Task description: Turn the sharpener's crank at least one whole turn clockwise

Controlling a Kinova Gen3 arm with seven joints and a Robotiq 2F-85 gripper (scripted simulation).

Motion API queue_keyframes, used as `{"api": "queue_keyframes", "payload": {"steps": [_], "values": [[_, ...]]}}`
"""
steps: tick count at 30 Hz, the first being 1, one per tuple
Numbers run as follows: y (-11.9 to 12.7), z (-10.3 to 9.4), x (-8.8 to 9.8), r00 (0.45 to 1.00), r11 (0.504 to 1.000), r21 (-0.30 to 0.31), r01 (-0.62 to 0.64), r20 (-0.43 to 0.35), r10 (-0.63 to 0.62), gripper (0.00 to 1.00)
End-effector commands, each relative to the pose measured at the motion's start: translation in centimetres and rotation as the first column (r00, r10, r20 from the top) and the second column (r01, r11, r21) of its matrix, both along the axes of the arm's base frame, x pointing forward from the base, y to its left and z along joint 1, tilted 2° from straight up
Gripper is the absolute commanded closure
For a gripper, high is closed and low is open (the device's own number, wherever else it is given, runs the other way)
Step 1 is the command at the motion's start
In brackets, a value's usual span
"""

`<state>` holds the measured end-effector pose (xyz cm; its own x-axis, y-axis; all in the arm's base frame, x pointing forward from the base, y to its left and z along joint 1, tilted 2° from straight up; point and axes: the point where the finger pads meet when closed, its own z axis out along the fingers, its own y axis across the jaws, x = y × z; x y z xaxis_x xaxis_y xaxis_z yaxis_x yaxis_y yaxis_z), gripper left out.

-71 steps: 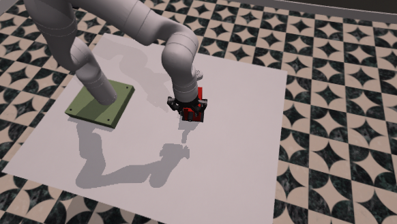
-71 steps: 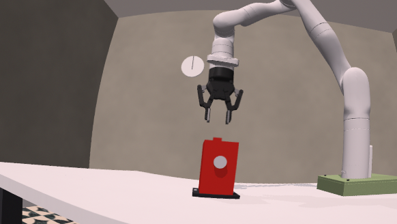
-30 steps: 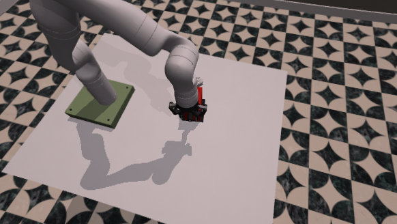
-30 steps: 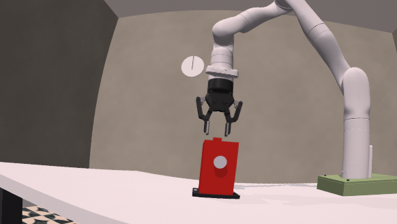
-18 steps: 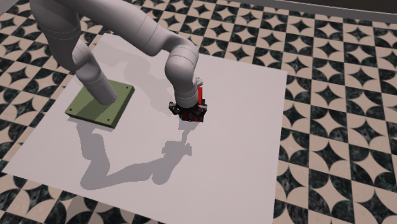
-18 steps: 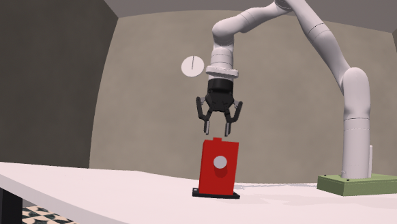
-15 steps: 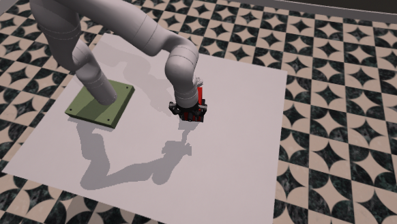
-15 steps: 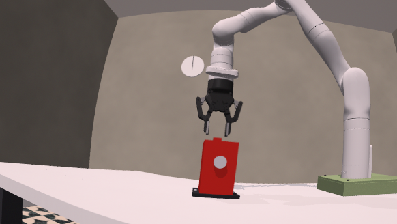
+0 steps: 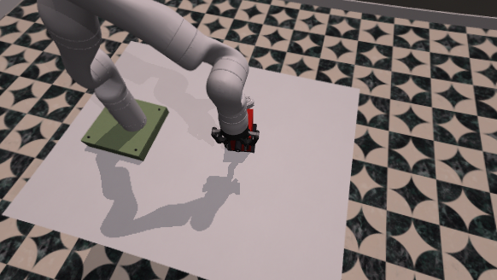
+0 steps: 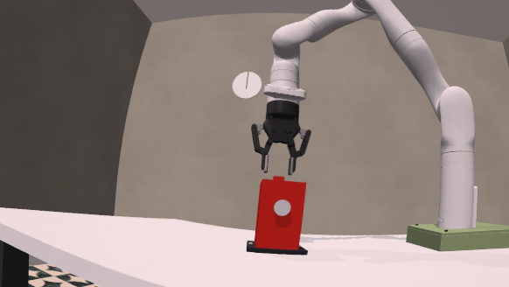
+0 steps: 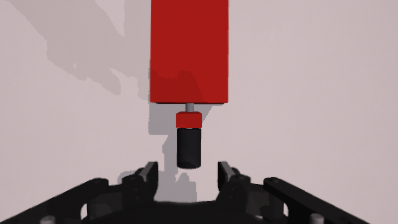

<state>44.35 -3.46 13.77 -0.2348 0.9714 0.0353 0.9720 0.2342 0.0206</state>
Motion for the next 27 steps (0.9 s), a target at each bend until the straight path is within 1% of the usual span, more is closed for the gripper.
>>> {"api": "queue_keyframes", "payload": {"steps": [1, 17, 27], "values": [[-0.01, 0.07, 0.05, 1.000, 1.000, 0.000, 0.000, 0.002, 0.000, 0.47], [0.00, 0.00, 0.05, 1.000, 1.000, 0.000, 0.000, 0.002, 0.000, 0.47], [0.02, -0.54, 0.05, 1.000, 1.000, 0.000, 0.000, 0.002, 0.000, 0.47]]}}
